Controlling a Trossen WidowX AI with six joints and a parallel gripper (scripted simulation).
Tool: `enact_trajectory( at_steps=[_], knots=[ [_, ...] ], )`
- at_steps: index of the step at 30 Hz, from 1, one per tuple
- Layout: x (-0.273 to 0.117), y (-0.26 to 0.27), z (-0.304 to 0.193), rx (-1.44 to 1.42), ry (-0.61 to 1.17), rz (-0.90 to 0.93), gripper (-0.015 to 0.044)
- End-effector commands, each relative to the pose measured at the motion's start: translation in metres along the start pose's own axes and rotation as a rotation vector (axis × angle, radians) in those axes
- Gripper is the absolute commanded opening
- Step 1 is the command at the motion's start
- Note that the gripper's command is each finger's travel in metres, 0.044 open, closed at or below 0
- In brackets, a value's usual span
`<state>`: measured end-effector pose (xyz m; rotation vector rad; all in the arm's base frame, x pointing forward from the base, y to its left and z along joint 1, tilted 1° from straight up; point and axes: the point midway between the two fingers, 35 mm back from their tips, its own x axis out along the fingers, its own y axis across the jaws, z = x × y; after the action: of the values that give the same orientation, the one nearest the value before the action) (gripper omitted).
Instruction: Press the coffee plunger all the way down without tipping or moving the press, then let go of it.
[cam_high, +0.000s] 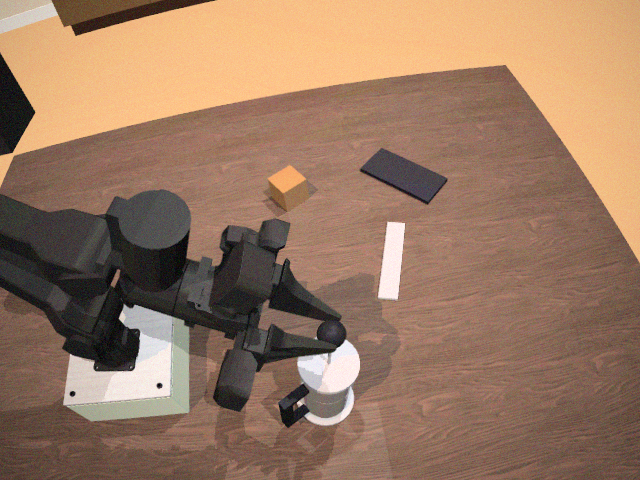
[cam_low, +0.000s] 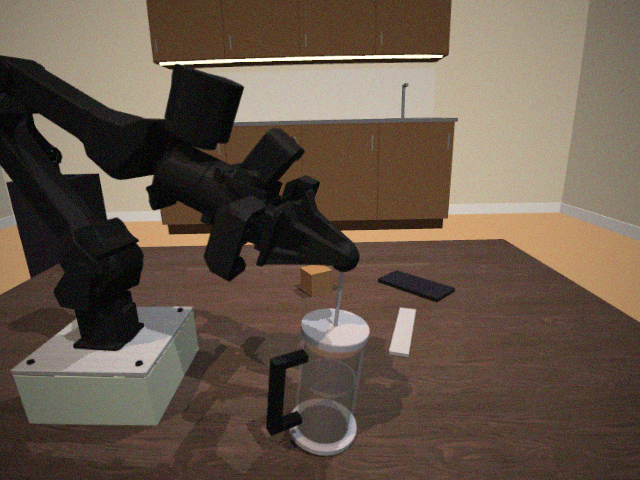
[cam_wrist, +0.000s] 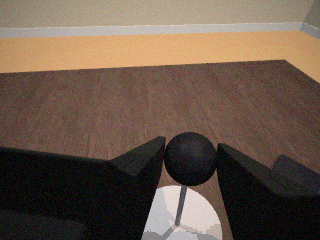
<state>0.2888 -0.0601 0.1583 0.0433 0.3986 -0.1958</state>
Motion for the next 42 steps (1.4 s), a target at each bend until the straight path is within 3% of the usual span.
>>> enact_trajectory(
  at_steps=[1,42],
  knots=[
    [0.009,0.0,-0.038,0.005,0.096,-0.002,0.0118],
    [0.035,0.001,-0.034,0.005,0.094,-0.002,0.0118]
  ],
)
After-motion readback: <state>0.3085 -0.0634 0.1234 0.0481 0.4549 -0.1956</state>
